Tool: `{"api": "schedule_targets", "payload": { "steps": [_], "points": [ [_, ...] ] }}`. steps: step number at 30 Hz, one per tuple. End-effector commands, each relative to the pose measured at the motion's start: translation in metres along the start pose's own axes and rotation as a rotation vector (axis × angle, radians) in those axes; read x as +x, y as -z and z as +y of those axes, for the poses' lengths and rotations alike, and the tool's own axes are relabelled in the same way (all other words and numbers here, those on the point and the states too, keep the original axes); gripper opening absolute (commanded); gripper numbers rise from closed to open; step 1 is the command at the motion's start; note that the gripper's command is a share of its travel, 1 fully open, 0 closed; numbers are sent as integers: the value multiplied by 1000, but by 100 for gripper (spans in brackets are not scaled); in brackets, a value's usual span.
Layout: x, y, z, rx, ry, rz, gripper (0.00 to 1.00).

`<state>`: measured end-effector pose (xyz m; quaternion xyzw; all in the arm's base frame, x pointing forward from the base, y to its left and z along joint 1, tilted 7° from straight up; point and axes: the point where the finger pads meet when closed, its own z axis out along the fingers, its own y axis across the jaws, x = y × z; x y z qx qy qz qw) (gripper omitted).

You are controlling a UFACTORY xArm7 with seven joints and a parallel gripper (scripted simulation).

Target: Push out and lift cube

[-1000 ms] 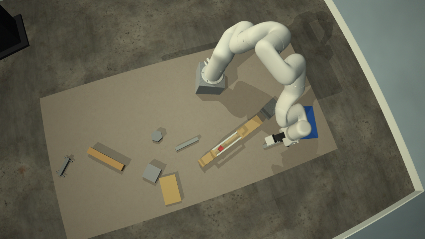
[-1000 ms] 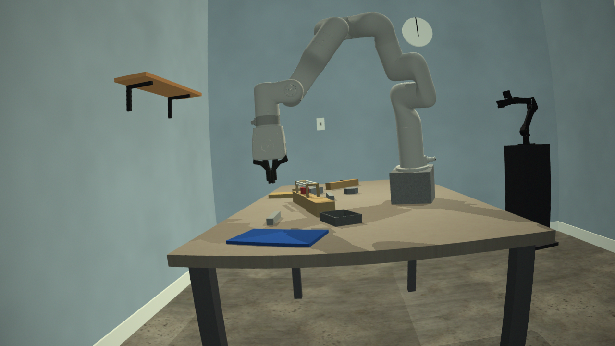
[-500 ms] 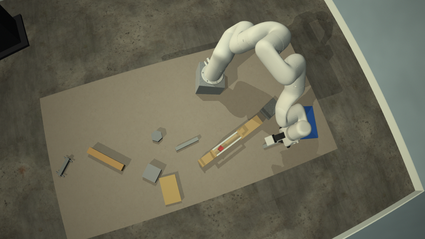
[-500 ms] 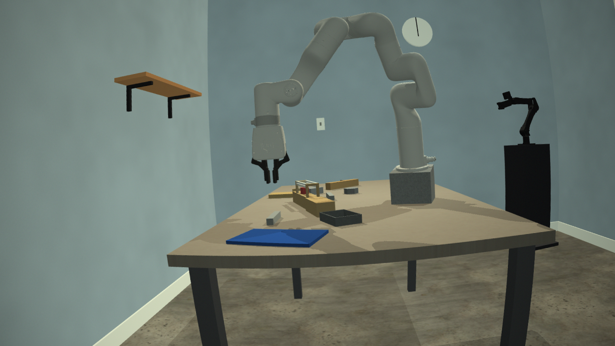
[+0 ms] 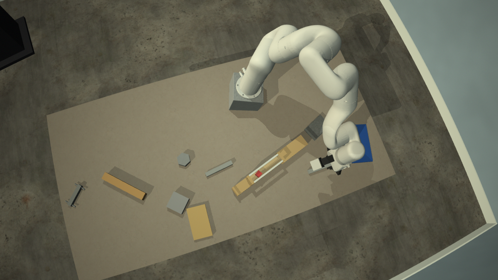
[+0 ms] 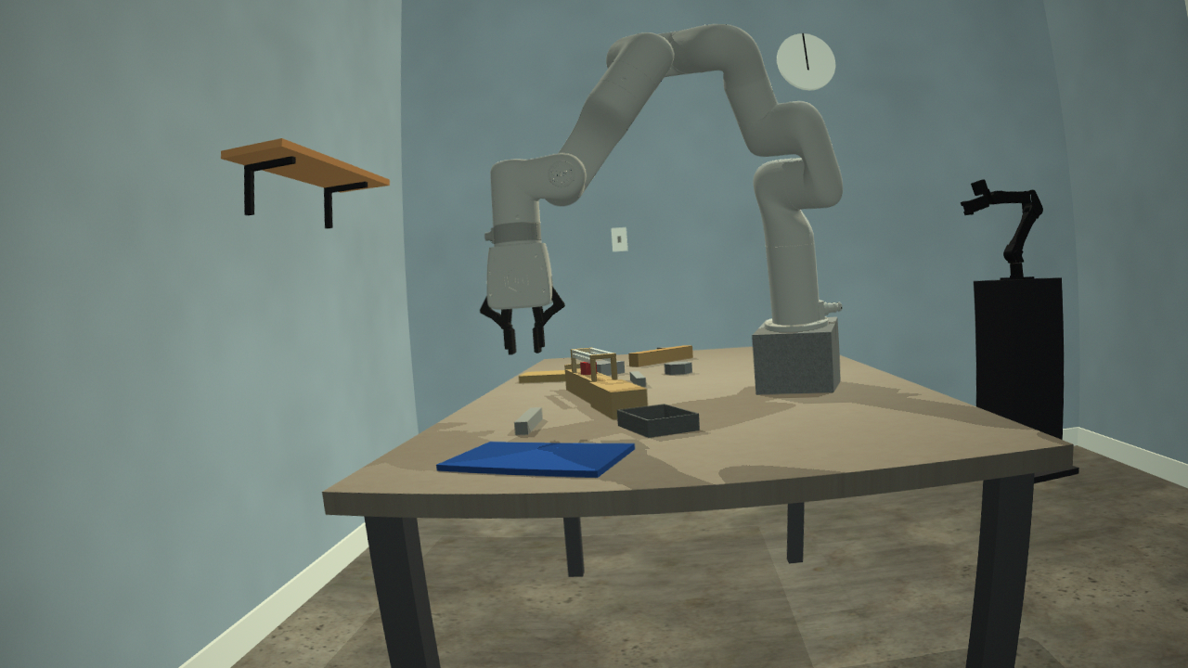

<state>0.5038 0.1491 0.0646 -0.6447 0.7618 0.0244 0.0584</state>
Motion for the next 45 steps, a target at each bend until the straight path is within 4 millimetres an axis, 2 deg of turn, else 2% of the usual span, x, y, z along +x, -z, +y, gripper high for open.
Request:
{"api": "schedule_targets", "payload": {
  "steps": [1,23,27,36,38,45],
  "points": [
    [-1,2,-2,4,0,-2,38],
    [-1,-2,-2,4,0,-2,38],
    [-1,-20,-2,4,0,-2,38],
    [-1,-79,-4,4,0,-2,38],
    [-1,-85,-4,4,0,-2,38],
    [-1,-89,-4,4,0,-2,38]
  ]
}}
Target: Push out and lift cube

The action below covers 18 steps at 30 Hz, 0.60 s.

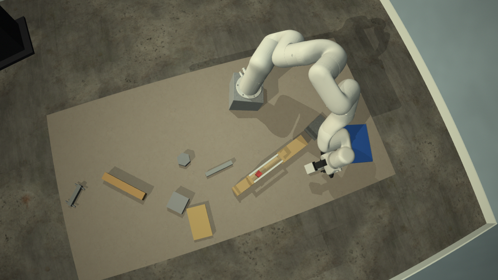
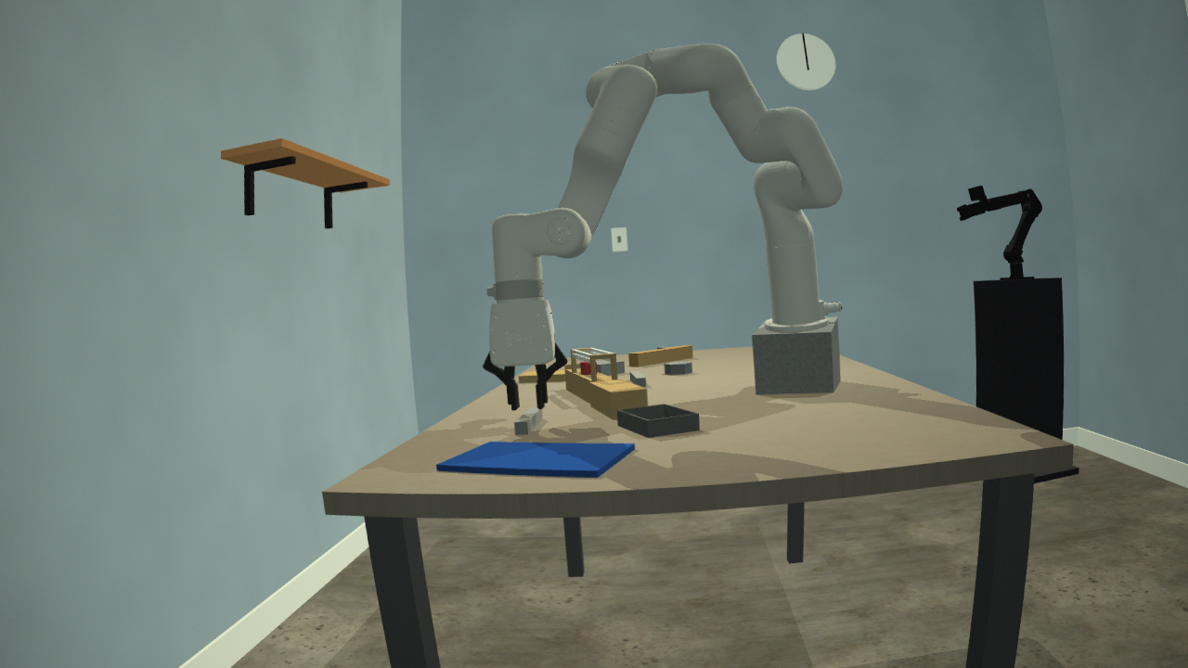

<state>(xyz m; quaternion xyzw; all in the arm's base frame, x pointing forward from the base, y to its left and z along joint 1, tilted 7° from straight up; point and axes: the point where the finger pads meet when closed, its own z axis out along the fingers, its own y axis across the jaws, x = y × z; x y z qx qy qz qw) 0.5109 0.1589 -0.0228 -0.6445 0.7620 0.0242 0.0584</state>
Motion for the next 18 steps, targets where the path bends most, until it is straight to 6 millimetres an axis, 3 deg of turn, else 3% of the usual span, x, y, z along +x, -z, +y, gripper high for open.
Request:
{"api": "schedule_targets", "payload": {
  "steps": [1,18],
  "points": [
    [-1,-1,-2,4,0,-2,38],
    [-1,-25,-2,4,0,-2,38]
  ]
}}
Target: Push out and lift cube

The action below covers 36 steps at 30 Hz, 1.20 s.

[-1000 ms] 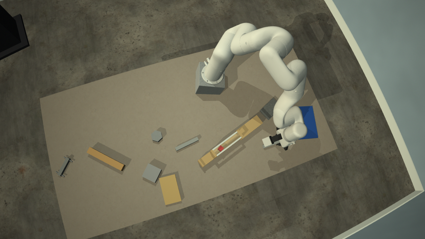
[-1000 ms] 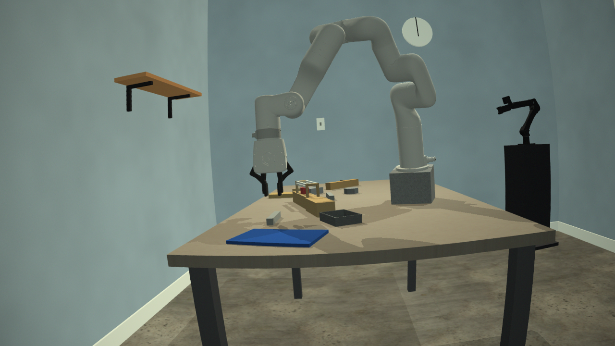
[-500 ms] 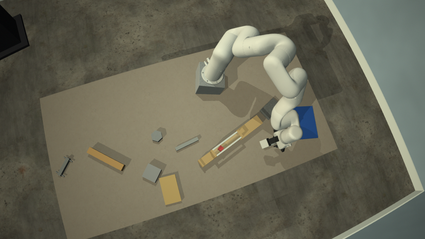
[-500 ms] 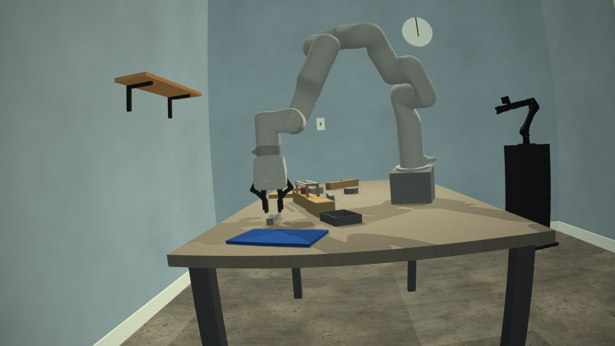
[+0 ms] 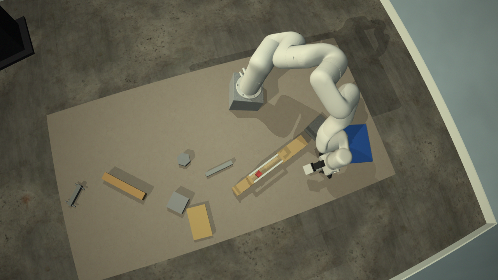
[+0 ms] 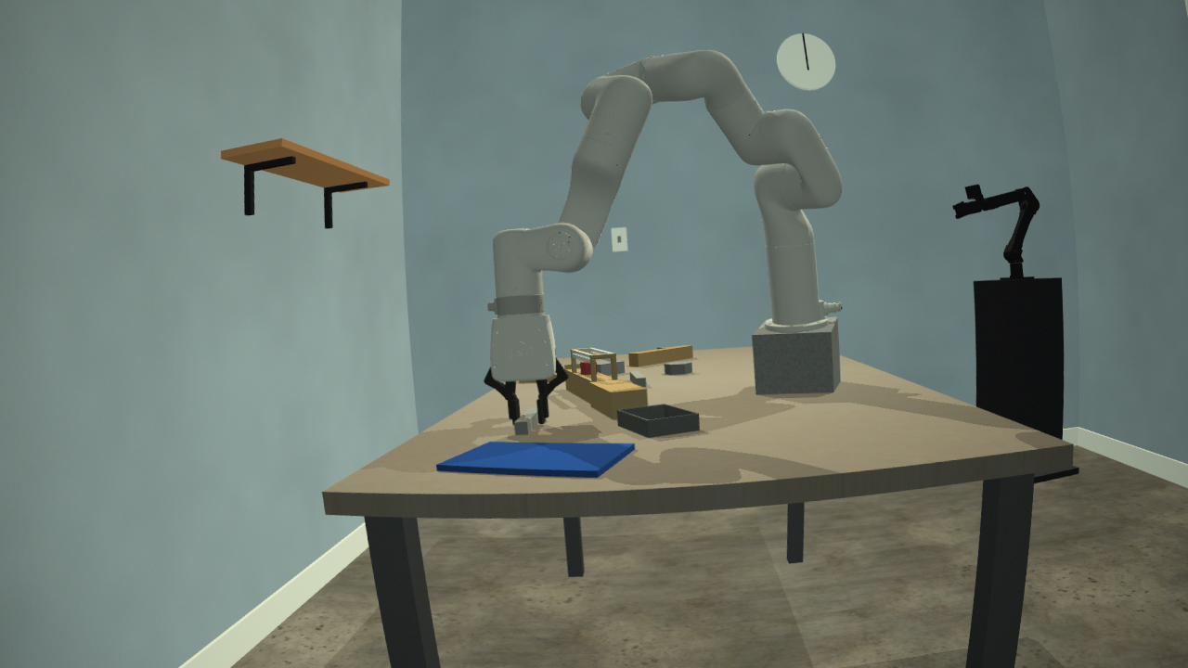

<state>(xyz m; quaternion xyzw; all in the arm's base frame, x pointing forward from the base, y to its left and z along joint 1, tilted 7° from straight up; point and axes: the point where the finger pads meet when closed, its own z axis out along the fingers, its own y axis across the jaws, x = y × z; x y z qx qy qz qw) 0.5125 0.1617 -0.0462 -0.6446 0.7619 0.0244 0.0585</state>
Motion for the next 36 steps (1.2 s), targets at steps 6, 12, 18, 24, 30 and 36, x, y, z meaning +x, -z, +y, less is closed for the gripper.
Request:
{"api": "schedule_targets", "payload": {
  "steps": [6,12,18,24,30,36],
  "points": [
    [-1,-2,-2,4,0,-2,38],
    [-1,-2,-2,4,0,-2,38],
    [-1,-2,-2,4,0,-2,0],
    [-1,-2,-2,4,0,-2,0],
    [-1,-2,-2,4,0,-2,0],
    [-1,-2,-2,4,0,-2,0]
  ]
}}
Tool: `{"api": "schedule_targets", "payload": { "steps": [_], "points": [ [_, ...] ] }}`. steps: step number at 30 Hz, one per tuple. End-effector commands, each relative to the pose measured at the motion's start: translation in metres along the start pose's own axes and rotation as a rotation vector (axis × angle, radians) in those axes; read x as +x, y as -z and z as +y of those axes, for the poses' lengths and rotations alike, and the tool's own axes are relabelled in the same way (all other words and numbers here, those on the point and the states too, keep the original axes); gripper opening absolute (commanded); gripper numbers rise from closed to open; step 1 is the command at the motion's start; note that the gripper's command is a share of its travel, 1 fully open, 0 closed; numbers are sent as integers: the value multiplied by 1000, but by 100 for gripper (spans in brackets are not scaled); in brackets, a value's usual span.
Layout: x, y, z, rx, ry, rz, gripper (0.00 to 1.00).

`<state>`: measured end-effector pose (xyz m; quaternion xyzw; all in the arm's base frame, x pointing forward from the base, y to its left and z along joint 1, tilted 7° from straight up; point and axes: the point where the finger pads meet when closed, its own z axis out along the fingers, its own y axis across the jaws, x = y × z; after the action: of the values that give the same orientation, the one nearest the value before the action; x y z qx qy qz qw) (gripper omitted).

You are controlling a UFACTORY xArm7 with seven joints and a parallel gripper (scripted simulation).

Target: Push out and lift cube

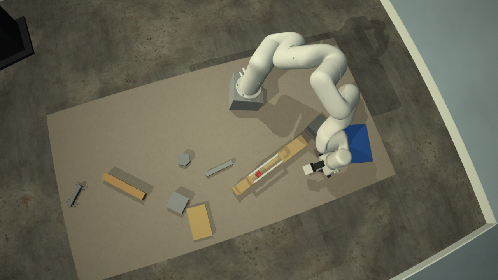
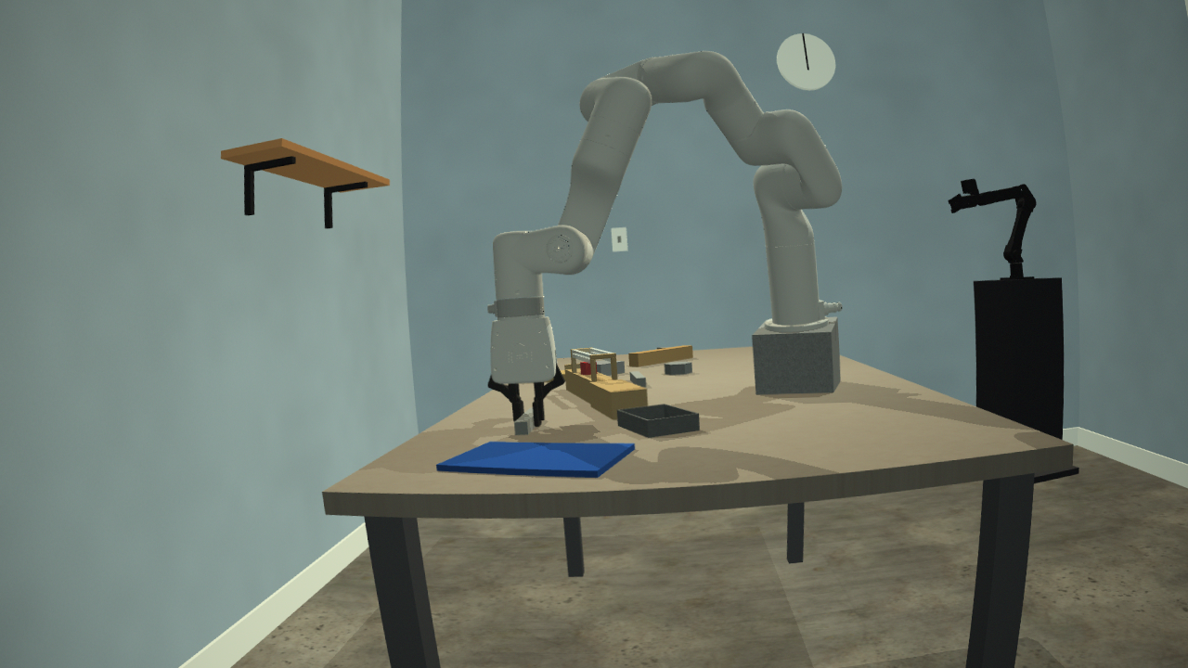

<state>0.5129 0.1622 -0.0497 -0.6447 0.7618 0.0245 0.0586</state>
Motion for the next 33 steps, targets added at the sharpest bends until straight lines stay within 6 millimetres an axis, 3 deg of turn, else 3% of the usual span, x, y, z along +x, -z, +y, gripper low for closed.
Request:
{"api": "schedule_targets", "payload": {
  "steps": [1,14,17,24,33],
  "points": [
    [-1,2,-2,4,0,-2,0],
    [-1,5,-2,4,0,-2,0],
    [0,25,-2,4,0,-2,0],
    [0,100,-1,4,0,-2,0],
    [0,117,-1,4,0,-2,0]
  ]
}}
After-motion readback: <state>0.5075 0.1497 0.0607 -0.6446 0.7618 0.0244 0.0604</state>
